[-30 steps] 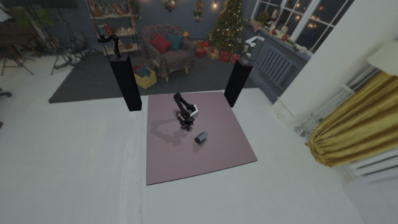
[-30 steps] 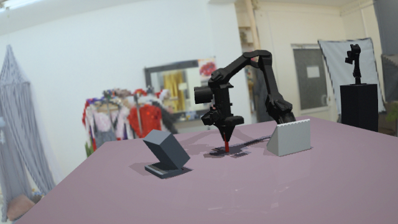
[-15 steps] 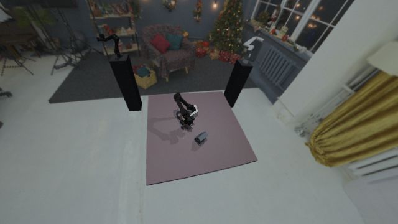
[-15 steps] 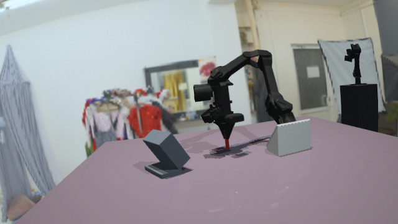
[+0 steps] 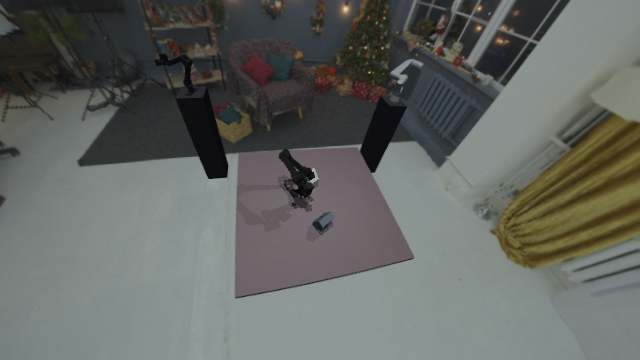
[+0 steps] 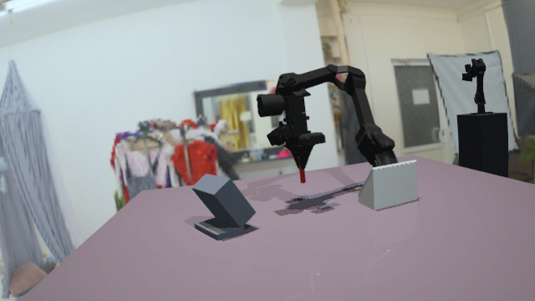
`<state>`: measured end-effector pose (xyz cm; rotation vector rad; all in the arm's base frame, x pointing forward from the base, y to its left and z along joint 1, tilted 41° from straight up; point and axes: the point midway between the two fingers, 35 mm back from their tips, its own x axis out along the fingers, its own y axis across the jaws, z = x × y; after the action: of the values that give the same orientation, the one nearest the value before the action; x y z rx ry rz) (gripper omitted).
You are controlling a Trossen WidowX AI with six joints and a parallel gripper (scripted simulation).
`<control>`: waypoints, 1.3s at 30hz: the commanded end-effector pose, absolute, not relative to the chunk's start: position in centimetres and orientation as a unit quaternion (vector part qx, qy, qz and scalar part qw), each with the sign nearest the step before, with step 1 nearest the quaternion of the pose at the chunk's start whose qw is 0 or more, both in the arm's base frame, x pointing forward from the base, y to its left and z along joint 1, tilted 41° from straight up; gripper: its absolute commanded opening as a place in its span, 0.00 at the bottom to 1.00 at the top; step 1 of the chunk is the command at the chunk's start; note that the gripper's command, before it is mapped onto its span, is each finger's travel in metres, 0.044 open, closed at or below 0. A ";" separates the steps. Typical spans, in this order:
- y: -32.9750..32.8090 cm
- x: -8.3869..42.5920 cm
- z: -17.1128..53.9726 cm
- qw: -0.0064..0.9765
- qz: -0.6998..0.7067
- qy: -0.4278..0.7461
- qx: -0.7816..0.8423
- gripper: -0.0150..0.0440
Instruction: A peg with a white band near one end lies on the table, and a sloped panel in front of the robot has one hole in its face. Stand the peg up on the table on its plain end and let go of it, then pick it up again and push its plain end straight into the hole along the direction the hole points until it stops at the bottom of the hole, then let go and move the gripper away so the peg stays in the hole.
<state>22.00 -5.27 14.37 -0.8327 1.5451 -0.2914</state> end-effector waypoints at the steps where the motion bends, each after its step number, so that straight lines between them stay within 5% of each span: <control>1: -4.3 21.9 15.4 0.630 -0.128 0.675 -0.363 0.25; 39: -2.6 24.0 12.6 0.713 -0.031 0.621 -0.325 0.25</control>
<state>23.76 -2.78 12.77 -0.7269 1.4016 -0.0949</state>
